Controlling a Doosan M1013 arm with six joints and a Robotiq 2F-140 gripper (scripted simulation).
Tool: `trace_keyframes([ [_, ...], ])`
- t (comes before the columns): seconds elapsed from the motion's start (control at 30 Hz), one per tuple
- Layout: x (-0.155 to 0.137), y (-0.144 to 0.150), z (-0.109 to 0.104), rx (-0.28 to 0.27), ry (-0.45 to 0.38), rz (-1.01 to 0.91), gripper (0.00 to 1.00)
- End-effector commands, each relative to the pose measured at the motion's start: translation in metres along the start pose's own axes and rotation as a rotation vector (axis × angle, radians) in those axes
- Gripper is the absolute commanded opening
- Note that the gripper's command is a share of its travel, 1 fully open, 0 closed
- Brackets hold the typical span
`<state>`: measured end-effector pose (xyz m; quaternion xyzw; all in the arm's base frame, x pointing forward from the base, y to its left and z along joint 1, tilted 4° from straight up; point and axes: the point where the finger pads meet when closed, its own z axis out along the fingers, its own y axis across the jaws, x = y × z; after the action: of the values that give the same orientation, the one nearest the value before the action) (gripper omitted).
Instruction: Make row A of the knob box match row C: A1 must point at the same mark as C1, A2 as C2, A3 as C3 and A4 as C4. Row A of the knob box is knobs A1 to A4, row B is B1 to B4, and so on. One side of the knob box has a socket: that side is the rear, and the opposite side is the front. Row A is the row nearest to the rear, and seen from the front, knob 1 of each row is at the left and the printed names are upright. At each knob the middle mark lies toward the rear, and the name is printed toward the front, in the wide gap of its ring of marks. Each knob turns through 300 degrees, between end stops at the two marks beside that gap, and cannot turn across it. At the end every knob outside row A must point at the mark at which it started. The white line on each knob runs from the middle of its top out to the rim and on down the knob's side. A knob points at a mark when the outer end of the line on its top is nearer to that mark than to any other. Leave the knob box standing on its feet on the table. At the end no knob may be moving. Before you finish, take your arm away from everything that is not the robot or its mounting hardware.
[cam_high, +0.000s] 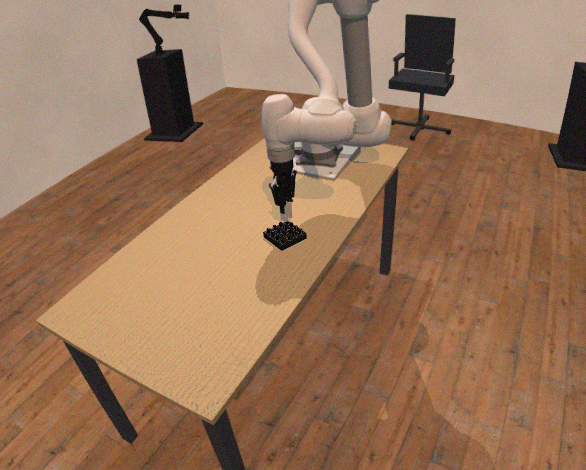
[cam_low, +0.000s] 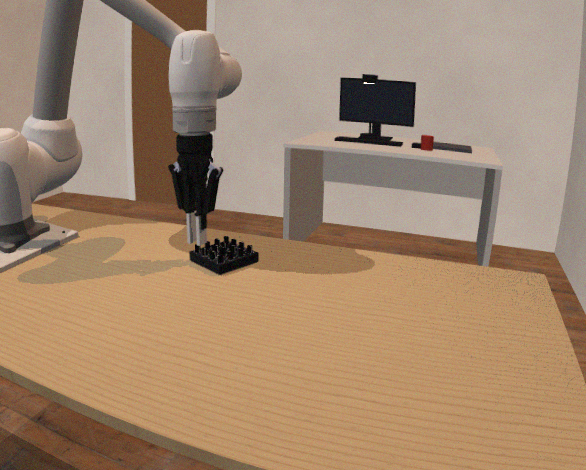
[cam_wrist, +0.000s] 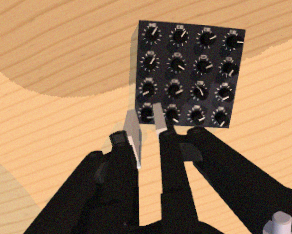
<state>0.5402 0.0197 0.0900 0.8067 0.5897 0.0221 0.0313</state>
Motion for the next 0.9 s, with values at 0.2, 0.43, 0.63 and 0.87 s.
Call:
trace_keyframes([
  [0.2,0.0,0.0,0.004,0.0,0.0,0.0,0.12],
  [0.43,0.0,0.0,0.01,0.0,0.0,0.0,0.12],
  [0.63,0.0,0.0,0.013,0.0,0.0,0.0,0.12],
  [0.87,0.0,0.0,0.013,0.0,0.0,0.0,0.12],
])
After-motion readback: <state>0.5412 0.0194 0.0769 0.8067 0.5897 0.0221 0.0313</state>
